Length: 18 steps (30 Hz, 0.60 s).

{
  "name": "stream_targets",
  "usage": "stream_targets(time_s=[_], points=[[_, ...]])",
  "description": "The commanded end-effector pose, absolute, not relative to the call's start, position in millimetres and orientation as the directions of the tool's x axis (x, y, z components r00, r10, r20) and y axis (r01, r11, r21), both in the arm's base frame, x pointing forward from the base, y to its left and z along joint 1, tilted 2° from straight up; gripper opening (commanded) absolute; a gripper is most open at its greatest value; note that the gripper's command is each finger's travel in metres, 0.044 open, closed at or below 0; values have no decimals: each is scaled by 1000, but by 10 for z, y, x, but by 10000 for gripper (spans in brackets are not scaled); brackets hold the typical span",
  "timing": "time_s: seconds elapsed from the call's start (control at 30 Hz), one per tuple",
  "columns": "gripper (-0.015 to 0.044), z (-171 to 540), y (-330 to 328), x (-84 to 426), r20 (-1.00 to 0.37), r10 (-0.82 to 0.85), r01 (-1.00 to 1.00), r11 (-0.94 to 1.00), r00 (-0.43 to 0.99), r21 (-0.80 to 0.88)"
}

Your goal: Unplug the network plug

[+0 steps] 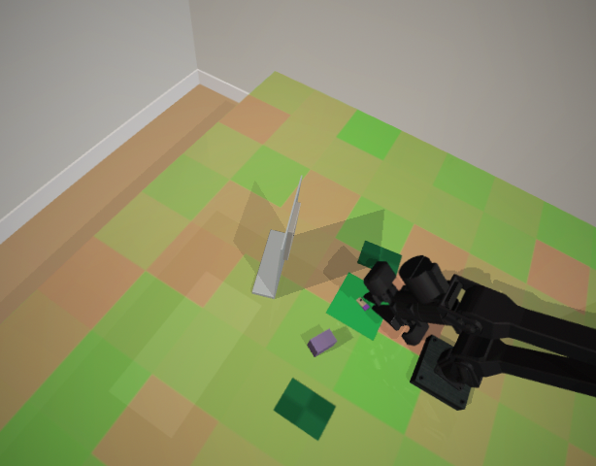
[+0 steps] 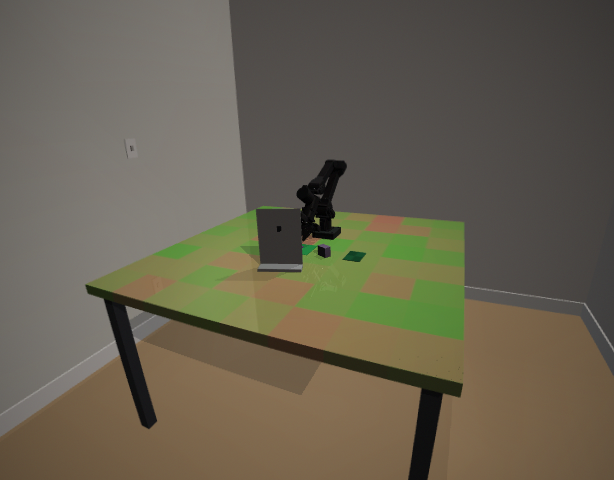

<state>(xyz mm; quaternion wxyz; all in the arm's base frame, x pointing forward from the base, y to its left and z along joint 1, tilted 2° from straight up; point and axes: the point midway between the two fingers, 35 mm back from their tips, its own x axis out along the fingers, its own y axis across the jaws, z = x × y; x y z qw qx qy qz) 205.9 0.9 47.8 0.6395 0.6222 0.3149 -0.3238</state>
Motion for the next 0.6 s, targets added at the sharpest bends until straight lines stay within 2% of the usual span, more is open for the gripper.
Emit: stream_targets(time_s=[0.0, 0.57], points=[[156, 547, 7, 2077, -801, -25, 801, 13, 598, 598], [156, 770, 16, 2087, -801, -25, 801, 13, 598, 598]])
